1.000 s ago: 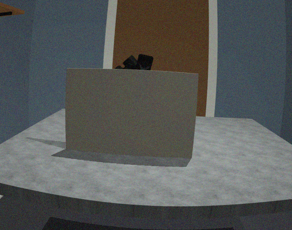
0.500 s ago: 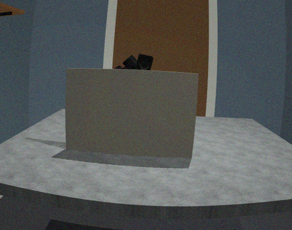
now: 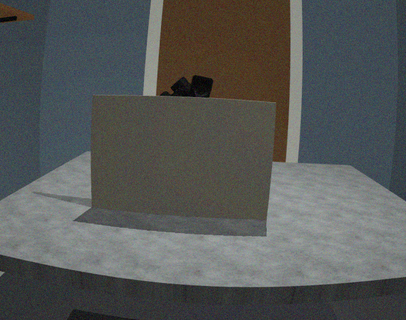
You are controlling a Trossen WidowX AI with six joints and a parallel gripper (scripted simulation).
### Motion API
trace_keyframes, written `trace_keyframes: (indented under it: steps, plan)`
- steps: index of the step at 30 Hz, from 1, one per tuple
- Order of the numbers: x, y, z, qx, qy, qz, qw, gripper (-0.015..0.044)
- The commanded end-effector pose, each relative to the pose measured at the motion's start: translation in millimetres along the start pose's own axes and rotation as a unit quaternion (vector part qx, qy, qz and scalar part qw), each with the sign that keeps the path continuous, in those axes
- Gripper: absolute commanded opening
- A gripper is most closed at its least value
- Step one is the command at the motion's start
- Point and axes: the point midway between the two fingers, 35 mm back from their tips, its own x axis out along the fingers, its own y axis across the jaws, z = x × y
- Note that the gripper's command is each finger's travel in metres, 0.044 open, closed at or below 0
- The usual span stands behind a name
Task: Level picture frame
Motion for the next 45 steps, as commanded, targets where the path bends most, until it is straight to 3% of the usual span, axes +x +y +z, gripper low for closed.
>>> trace_keyframes:
  steps: [1,45]
  plan:
    - [-0.1,0.4,-0.5,-0.002,0.001,0.002,1.000,0.0260]
    - [0.1,-12.7,-1.1,-0.002,0.003,-0.002,1.000,0.0260]
